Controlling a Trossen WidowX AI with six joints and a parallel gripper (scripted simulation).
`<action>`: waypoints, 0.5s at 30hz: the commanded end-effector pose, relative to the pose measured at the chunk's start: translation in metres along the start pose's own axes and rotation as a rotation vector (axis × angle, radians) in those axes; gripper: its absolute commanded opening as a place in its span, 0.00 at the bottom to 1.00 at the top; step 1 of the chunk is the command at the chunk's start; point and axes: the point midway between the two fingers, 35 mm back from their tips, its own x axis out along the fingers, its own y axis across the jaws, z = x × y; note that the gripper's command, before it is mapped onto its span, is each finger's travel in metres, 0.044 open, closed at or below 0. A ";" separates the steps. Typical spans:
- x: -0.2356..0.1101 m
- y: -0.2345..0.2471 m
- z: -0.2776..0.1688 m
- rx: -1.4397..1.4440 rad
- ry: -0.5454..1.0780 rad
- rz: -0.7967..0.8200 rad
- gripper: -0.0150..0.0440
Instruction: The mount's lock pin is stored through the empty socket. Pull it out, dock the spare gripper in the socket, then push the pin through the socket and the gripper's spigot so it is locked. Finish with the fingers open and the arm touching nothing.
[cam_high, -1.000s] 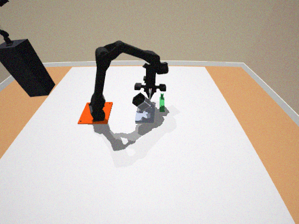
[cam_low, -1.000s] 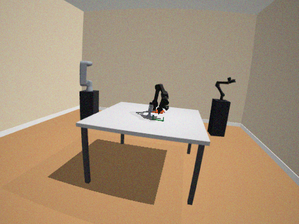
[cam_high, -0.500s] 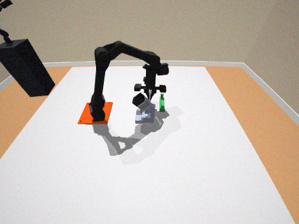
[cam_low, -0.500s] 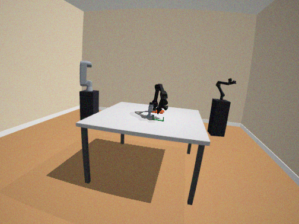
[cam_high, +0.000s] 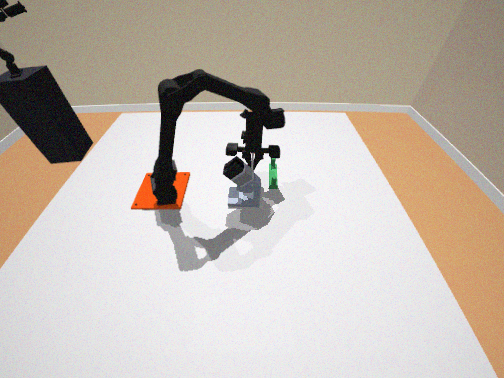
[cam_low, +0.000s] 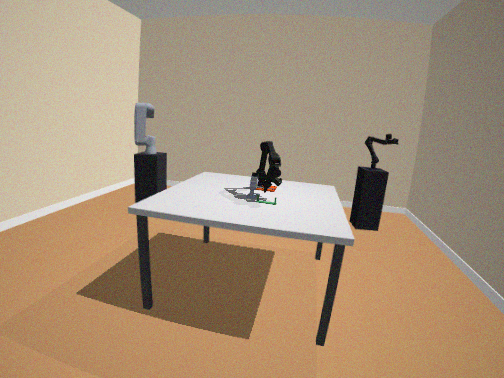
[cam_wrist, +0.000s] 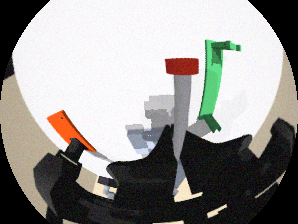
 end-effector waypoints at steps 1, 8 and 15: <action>0.000 -0.001 -0.003 -0.002 -0.003 -0.002 0.25; 0.001 -0.001 -0.008 -0.002 -0.004 0.001 0.25; 0.002 -0.003 -0.012 -0.003 -0.004 0.003 0.25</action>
